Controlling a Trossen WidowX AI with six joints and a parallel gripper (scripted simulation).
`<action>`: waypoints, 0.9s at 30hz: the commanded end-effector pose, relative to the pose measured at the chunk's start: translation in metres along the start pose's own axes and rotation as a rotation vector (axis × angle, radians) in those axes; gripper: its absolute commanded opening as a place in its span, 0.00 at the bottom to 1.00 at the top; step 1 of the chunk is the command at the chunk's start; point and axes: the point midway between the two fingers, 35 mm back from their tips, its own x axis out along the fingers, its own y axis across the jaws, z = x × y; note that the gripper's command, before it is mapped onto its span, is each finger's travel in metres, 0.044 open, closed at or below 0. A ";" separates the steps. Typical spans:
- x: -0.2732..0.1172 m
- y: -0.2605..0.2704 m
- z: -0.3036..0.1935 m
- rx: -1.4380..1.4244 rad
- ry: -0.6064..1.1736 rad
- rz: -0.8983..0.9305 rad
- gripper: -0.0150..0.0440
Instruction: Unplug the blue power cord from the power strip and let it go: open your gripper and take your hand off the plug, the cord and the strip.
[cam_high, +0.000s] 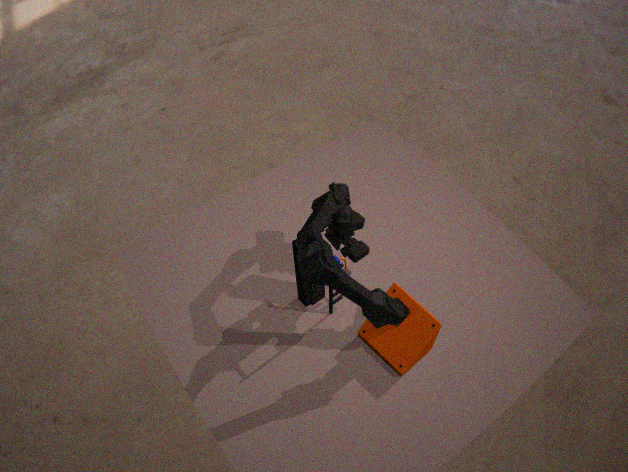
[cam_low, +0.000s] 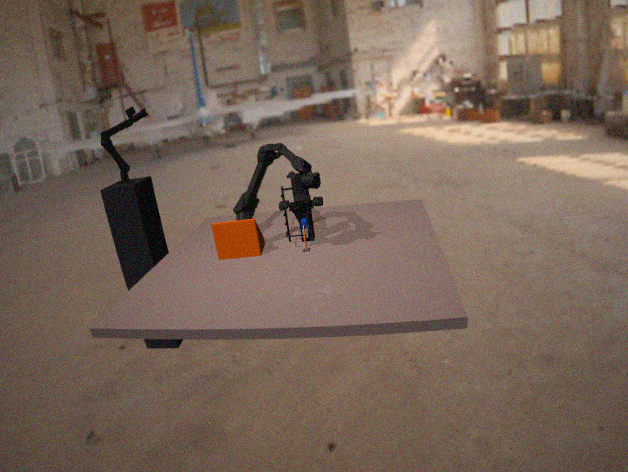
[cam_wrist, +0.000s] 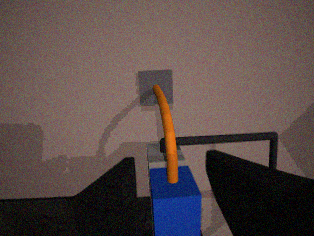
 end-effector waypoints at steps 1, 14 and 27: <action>0.002 -0.002 -0.009 0.007 0.007 -0.005 0.53; 0.002 -0.003 -0.030 0.007 0.009 -0.005 0.53; 0.006 -0.003 -0.032 0.007 0.009 -0.005 0.53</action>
